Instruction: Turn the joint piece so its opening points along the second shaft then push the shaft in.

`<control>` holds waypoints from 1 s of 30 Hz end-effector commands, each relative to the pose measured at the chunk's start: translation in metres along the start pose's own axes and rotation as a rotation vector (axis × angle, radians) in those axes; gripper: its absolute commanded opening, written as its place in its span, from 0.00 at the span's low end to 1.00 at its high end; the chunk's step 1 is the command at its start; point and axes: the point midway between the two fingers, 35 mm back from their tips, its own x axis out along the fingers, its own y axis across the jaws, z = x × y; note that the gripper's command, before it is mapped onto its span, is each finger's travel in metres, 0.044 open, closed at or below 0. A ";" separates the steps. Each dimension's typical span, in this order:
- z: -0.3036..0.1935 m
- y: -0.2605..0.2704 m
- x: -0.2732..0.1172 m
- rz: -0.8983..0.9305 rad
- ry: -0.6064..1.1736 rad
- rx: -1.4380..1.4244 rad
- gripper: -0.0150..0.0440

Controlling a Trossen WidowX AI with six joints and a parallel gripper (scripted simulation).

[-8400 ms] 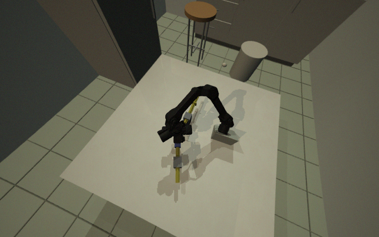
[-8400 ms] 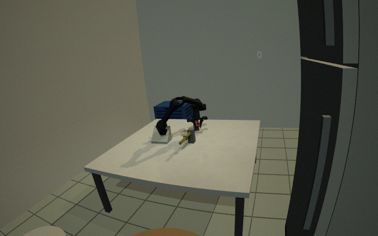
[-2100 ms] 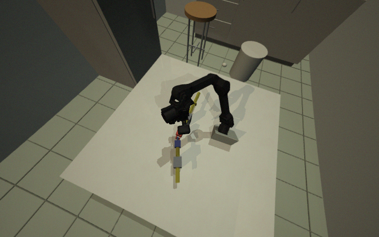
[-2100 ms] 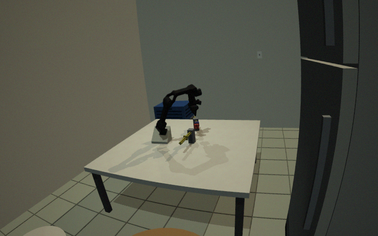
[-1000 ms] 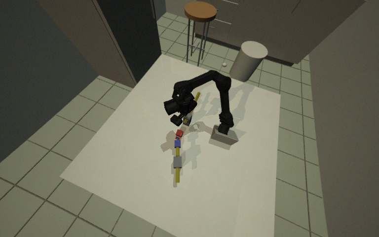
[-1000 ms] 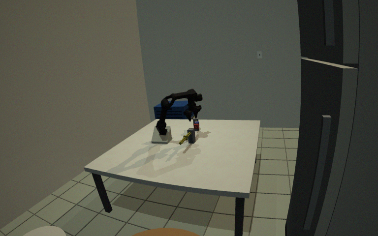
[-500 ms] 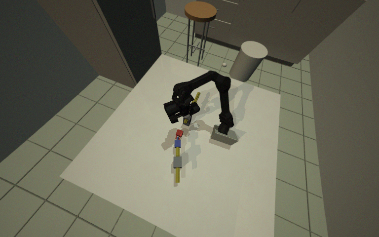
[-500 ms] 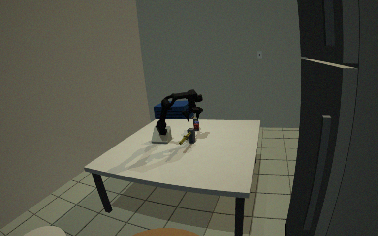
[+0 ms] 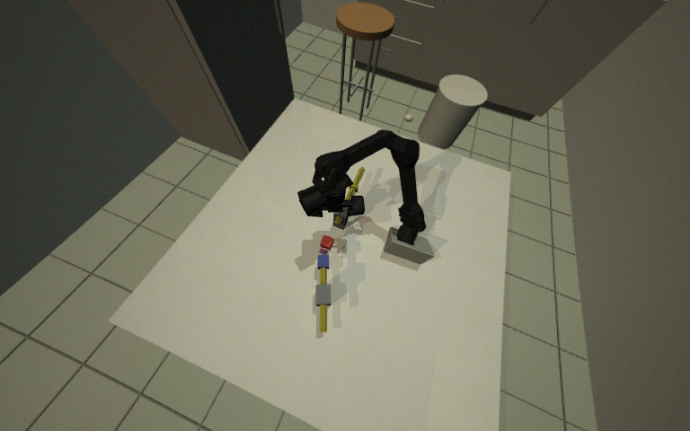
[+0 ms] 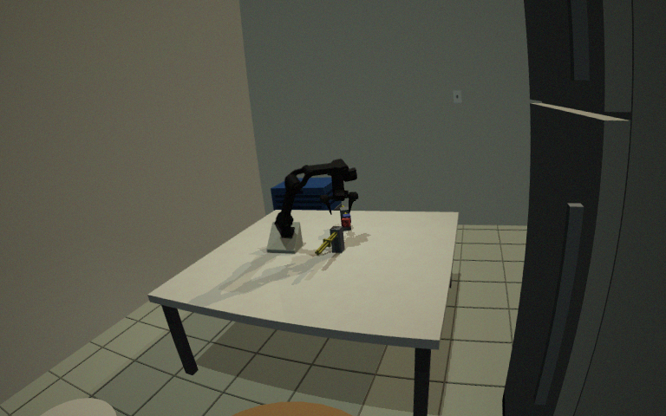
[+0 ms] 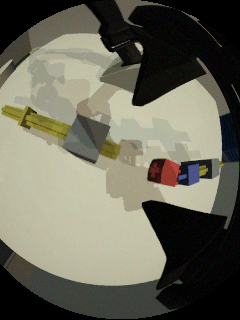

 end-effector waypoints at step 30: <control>-0.003 0.004 0.062 -0.005 -0.026 0.362 1.00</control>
